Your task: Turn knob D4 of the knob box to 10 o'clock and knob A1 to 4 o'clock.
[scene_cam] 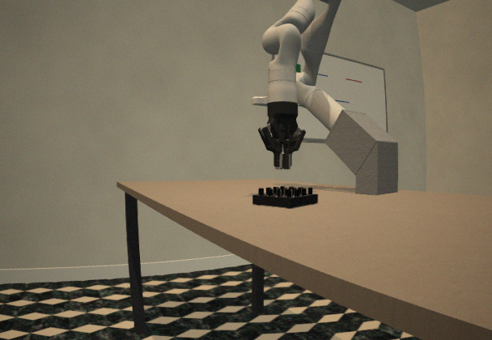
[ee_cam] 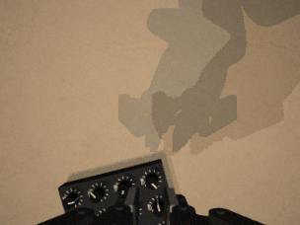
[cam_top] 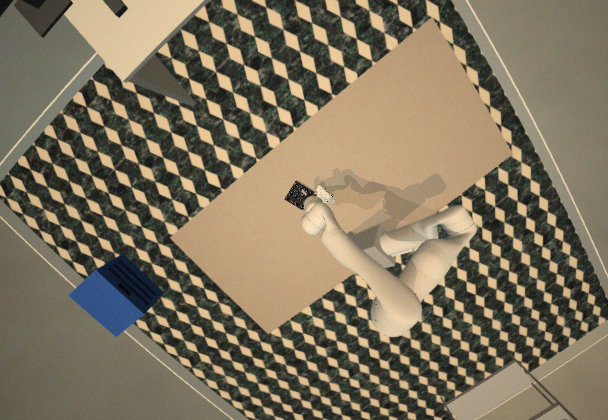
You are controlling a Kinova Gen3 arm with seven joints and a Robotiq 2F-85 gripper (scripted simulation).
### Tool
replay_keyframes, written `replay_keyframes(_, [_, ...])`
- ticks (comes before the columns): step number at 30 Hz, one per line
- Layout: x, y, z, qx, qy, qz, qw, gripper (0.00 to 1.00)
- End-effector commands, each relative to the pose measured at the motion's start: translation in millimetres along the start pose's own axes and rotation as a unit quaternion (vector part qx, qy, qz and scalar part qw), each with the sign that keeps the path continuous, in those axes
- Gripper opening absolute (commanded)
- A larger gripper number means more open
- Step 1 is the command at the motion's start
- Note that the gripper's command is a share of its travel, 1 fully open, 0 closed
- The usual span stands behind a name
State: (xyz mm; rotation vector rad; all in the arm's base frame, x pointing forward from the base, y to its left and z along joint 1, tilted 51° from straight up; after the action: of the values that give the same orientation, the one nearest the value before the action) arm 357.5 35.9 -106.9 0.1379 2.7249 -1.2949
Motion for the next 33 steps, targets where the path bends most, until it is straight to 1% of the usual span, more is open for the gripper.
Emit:
replay_keyframes(1, [0,-1,1.3,0.001,0.001,0.000,1.000,0.19])
replay_keyframes(16, [0,0,20.9,0.001,0.001,0.000,1.000,0.19])
replay_keyframes(33, [0,0,33.7,0.001,0.001,0.000,1.000,0.19])
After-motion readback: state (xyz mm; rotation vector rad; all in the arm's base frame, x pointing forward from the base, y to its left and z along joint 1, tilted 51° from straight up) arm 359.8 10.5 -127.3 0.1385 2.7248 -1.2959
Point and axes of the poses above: the point where the finger pads meet when closed, its own z axis out along the fingers, its own x axis across the jaws, y = z × x, the point moved 5 cm from there along -z, back along the fingers, and after that the axes turned 7 degrees about z, right-handed, at the moved point
